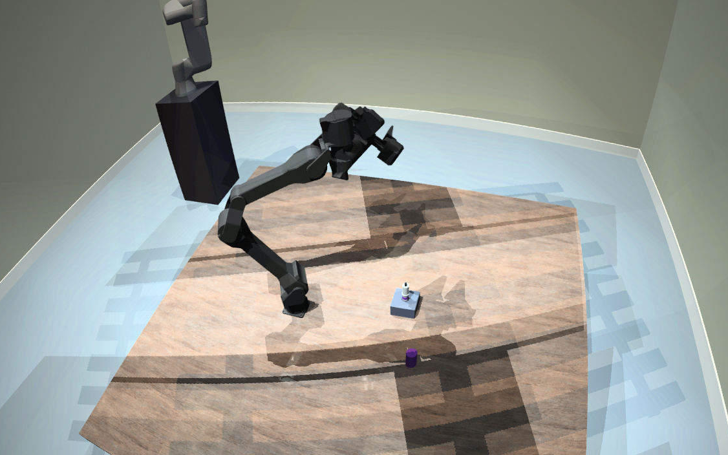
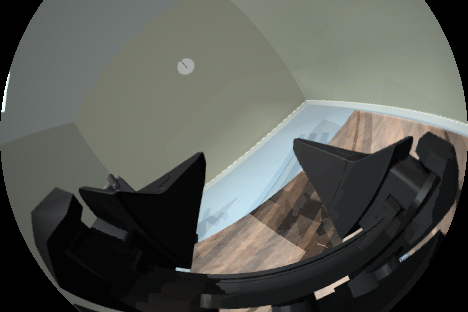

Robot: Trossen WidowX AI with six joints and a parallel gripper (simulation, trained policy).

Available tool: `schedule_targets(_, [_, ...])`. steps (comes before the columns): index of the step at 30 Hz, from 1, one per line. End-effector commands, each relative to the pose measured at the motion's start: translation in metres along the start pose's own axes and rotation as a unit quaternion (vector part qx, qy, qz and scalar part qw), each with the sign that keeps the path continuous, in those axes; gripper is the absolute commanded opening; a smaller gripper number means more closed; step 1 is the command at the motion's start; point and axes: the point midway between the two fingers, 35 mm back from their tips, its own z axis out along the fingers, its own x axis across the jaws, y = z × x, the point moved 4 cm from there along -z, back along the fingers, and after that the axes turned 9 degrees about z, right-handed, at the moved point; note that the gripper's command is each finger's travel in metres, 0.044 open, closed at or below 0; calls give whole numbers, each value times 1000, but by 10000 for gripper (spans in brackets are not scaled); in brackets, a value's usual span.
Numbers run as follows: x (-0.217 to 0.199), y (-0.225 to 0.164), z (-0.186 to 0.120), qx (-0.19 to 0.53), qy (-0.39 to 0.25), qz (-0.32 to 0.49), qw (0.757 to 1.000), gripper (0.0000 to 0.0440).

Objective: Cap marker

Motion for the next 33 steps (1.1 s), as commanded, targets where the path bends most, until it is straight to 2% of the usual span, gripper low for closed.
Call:
schedule_targets(1, [-4, -1, -2, 8, -12, 6, 1000, 341])
schedule_targets(33, [-67, -14, -35, 69, -144, 111, 981, 340])
